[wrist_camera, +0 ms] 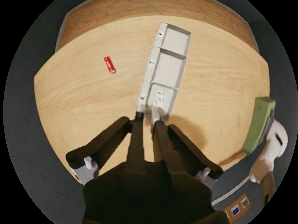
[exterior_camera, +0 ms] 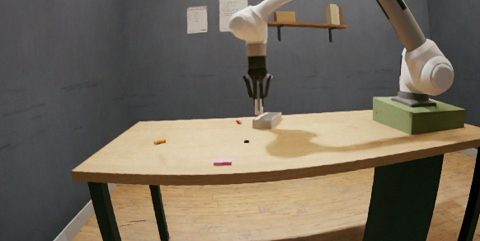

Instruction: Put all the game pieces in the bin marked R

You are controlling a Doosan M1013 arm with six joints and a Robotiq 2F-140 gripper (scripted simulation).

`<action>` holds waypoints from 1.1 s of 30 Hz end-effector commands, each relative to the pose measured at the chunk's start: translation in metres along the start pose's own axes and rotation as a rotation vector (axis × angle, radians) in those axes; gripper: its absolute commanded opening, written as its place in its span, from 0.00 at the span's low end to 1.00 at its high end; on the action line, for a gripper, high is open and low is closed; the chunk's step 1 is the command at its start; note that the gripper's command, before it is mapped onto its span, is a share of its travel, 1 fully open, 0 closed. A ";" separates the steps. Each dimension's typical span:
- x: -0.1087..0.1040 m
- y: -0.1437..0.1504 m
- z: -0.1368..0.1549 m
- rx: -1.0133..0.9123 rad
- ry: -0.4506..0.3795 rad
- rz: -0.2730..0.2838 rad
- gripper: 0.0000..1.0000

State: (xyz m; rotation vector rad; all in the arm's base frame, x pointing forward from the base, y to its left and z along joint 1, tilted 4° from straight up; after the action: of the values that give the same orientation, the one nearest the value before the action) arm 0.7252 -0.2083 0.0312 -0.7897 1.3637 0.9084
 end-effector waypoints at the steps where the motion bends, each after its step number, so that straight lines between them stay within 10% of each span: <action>1: -0.001 0.018 -0.015 0.050 0.007 -0.006 0.16; 33: 0.023 0.024 -0.020 0.050 0.007 -0.006 0.16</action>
State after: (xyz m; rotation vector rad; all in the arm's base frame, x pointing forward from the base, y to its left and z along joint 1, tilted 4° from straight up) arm 0.6937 -0.2137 0.0115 -0.7583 1.3855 0.8657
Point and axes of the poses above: the point where the finger pads meet when closed, its own x axis out along the fingers, its own y axis across the jaws, z = x × y, the point moved 6 cm from there along -x, back along the fingers, and after that the axes turned 7 degrees about x, right-handed, at the moved point
